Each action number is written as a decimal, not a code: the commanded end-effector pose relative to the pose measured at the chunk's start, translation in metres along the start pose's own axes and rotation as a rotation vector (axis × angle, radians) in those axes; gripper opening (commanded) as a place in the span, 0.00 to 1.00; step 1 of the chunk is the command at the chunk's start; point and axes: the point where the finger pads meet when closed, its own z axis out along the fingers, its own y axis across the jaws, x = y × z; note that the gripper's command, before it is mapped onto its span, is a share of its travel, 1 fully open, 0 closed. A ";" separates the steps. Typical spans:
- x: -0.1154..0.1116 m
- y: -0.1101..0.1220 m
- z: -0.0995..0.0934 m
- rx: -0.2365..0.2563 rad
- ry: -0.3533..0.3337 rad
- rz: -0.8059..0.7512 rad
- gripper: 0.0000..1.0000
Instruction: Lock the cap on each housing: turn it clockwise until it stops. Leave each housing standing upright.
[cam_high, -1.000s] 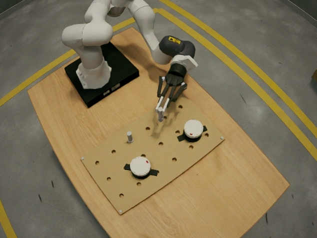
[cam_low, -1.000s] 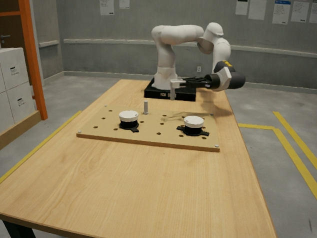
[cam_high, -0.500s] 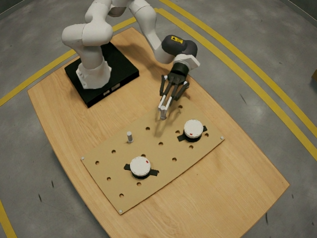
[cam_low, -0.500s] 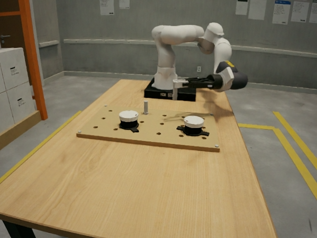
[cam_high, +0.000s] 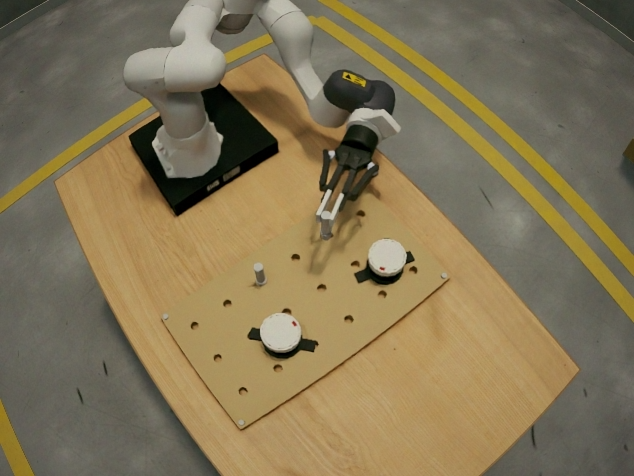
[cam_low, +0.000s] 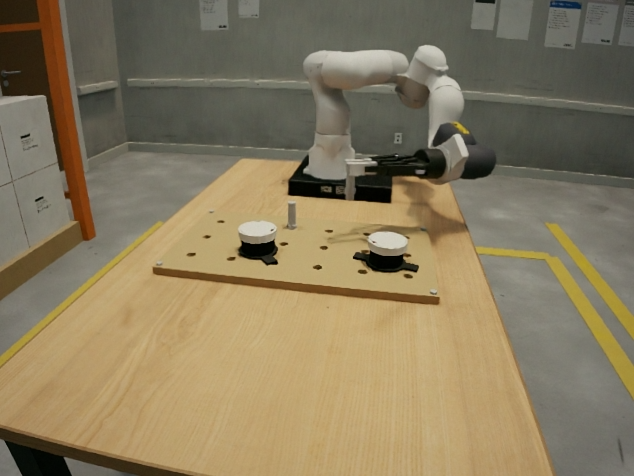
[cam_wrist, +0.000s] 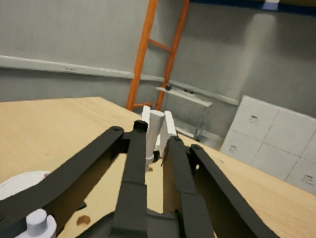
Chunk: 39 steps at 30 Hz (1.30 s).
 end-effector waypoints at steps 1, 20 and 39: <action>0.004 0.000 0.001 -0.004 0.009 -0.005 0.10; 0.000 0.000 0.001 -0.004 0.009 -0.005 0.10; -0.011 0.000 0.001 -0.004 0.009 -0.005 0.10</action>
